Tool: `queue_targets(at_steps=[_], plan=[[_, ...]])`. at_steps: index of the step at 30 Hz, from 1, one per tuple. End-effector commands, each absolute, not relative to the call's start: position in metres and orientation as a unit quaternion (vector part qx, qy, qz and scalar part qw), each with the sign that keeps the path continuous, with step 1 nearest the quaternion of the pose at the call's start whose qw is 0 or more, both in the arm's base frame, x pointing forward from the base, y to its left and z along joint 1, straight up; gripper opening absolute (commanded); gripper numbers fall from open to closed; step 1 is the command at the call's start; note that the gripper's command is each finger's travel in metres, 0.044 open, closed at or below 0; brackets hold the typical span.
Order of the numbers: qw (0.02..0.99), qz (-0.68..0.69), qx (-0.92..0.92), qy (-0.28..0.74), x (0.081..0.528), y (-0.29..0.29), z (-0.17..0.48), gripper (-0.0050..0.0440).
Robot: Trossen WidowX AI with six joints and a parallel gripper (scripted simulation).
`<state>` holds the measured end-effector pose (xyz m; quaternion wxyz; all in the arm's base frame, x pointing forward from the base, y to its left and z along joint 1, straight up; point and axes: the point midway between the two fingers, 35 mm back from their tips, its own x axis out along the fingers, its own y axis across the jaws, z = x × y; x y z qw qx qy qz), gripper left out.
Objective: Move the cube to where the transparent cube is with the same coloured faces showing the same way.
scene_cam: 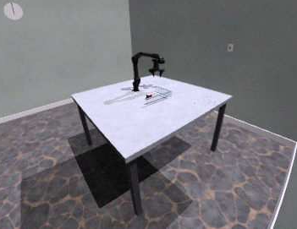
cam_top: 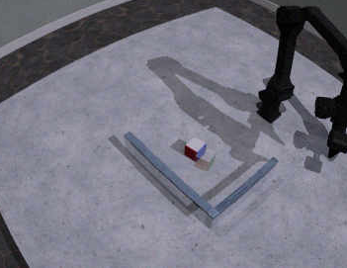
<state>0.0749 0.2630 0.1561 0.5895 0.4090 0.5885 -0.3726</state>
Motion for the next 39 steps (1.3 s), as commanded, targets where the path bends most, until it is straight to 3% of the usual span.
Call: queue_targets(at_steps=[1,17,19,22,32,39], plan=[[0.587,-0.364,0.417,0.591,0.075,0.264,0.162,0.0400],[0.587,-0.364,0.417,0.591,0.075,0.264,0.162,0.0400],[0.584,-0.369,0.420,0.588,0.080,0.263,0.161,0.0352],[0.570,-0.393,0.436,0.575,0.102,0.253,0.157,0.0280],[0.555,-0.413,0.463,0.554,0.202,0.192,0.146,0.0280],[0.555,-0.421,0.466,0.545,0.245,0.143,0.138,0.0280]])
